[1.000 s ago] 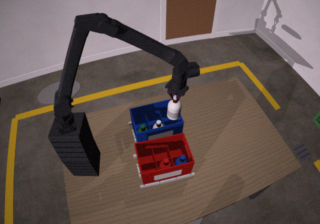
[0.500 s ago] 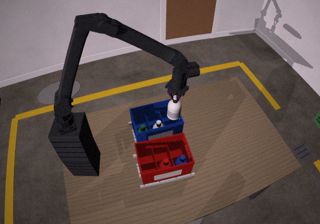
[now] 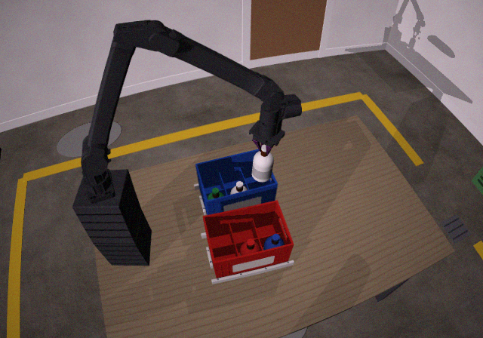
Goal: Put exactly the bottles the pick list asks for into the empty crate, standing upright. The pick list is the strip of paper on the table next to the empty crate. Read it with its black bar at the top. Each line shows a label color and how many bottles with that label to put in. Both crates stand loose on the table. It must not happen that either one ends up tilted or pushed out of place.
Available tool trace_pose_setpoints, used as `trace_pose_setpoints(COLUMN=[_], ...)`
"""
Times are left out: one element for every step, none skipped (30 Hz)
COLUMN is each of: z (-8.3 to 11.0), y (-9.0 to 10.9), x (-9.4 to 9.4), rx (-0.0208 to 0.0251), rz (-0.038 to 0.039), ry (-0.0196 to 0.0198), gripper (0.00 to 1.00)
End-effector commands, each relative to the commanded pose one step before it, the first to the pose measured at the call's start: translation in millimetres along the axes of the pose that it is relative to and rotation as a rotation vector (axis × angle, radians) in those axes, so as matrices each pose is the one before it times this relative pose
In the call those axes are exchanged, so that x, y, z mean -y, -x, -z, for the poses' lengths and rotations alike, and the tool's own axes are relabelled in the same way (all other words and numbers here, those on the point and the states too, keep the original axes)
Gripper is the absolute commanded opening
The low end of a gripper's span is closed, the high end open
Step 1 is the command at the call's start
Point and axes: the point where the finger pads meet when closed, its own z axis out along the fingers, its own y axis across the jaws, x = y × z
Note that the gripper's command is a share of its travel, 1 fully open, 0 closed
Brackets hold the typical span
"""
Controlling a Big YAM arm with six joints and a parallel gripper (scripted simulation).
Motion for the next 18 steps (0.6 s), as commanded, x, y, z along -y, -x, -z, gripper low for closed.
trace_pose_setpoints(z=[39.37, 3.02, -0.74, -2.14, -6.64, -6.4, -4.53, -0.79, 3.36, 0.0, 0.0, 10.1, -1.07, -1.07, -1.13, -1.11, -1.11, -0.99], y=[38.07, 1.74, 0.47, -0.01, -1.73, -1.77, -1.28, -0.09, 1.21, 0.0, 0.0, 2.11, 0.04, 0.13, 0.37, 0.26, 0.15, -0.44], x=[21.71, 0.06, -0.42, -0.61, -1.16, -1.08, -0.69, -0.06, 0.68, 0.0, 0.0, 3.49, -0.22, -0.26, -0.62, -0.56, -0.54, 0.17], rx=[0.09335, 0.00567, 0.00046, -0.00148, -0.00779, -0.00749, -0.00491, 0.0003, 0.00604, 0.0, 0.0, 0.01509, -0.00005, -0.00005, -0.00006, -0.00006, -0.00007, -0.00004], rz=[0.0106, 0.00108, 0.00021, -0.00012, -0.00115, -0.00069, -0.00027, 0.00017, 0.00056, 0.0, 0.0, -0.00124, -0.00032, -0.00028, 0.00105, 0.00113, 0.00123, -0.00064], ry=[-0.07653, -0.00441, -0.0002, 0.00137, 0.00639, 0.0061, 0.00397, -0.00024, -0.00489, 0.0, 0.0, -0.01277, 0.00011, 0.00013, 0.00026, 0.00023, 0.00022, -0.00006], gripper=[0.0, 0.0, 0.0, 0.0, 0.0, 0.0, 0.0, 0.0, 0.0, 0.0, 0.0, 0.0, 0.0, 0.0, 0.0, 0.0, 0.0, 0.0])
